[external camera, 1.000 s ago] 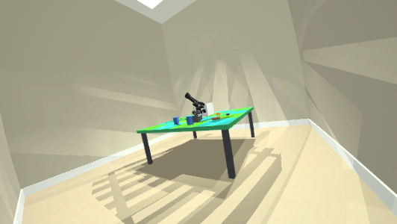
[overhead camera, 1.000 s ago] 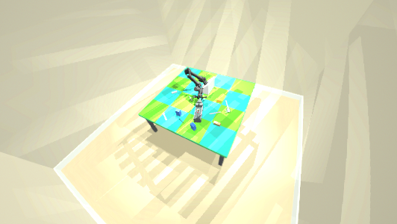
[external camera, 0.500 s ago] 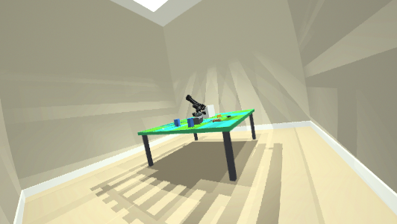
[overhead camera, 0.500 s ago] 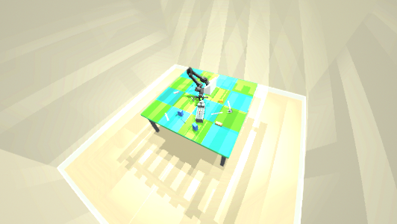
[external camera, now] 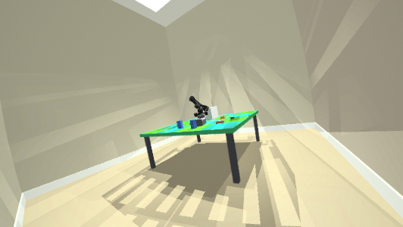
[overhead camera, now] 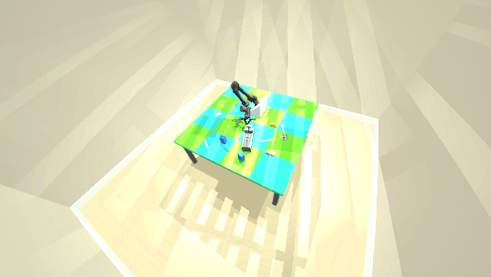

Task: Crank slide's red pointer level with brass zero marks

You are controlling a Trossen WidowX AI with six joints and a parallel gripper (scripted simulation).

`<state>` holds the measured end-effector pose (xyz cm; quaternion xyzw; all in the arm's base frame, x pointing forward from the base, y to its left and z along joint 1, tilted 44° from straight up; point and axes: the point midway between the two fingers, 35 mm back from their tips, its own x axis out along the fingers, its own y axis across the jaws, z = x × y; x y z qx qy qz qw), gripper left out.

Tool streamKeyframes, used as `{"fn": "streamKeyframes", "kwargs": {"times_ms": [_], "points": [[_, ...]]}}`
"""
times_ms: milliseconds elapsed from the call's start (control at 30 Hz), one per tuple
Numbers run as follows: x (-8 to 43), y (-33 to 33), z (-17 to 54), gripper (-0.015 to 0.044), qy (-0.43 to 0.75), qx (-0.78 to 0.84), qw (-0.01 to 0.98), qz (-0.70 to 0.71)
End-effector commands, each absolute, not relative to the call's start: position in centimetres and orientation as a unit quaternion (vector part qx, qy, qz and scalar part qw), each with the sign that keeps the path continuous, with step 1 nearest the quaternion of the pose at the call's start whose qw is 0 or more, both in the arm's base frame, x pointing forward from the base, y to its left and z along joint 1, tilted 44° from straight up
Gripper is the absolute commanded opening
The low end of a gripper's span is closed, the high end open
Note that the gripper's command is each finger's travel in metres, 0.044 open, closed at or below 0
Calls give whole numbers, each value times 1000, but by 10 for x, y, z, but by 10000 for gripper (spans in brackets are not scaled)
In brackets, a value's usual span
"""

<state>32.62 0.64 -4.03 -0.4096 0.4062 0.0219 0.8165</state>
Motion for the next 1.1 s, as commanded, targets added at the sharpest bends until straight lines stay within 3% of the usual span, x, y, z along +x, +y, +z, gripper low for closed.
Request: {"fn": "streamKeyframes", "kwargs": {"times_ms": [0, 1067], "points": [[327, 11, -32, 0, 405, -408, 818, 19], [314, 56, -33, 0, 405, -407, 819, 20]]}}
